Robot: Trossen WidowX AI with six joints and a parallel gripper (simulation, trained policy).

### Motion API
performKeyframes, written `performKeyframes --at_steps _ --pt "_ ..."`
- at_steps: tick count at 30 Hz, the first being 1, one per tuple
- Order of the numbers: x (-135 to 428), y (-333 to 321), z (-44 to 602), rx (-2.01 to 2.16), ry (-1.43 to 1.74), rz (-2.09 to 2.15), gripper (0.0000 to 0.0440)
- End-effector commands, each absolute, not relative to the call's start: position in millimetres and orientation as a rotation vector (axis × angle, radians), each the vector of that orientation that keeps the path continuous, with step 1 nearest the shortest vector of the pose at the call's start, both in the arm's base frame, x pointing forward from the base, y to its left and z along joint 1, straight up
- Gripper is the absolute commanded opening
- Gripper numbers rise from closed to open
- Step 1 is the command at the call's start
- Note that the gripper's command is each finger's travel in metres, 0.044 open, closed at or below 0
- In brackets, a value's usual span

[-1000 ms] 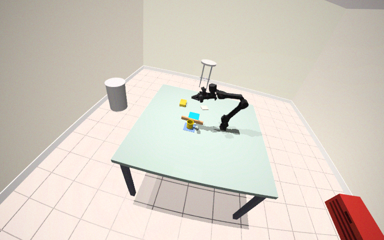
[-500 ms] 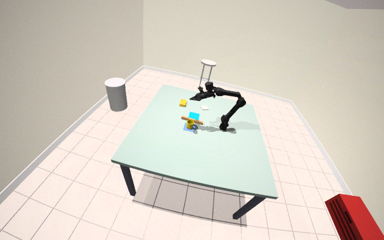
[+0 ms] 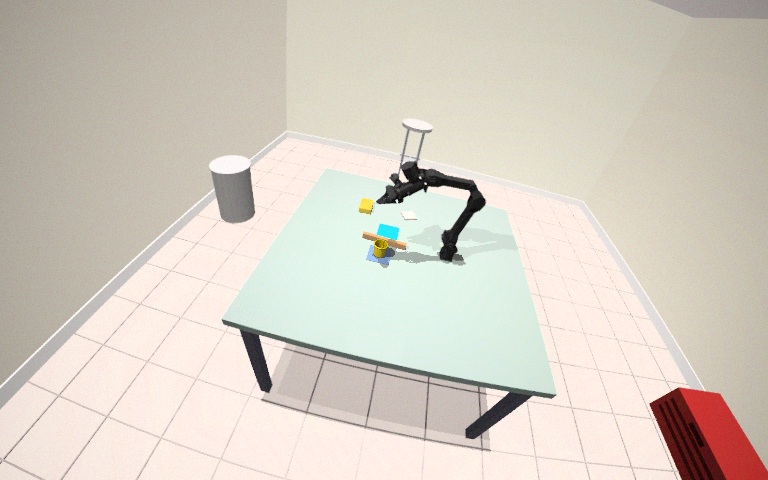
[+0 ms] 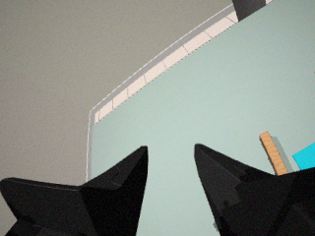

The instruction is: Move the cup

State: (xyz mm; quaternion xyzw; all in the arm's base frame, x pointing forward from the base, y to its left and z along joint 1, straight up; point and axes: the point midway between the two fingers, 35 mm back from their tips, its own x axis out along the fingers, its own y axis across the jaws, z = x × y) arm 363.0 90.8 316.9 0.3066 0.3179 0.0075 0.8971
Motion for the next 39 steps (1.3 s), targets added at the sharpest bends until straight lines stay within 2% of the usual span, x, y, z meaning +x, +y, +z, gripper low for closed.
performKeyframes --at_steps 1,29,39 --pt "364.8 96.6 314.3 0.687 0.714 -0.012 0.0162" --pt "363.6 108.0 262.9 0.869 1.068 -0.345 0.0132" --pt "357.2 103.0 232.3 0.839 1.187 -0.485 0.0148"
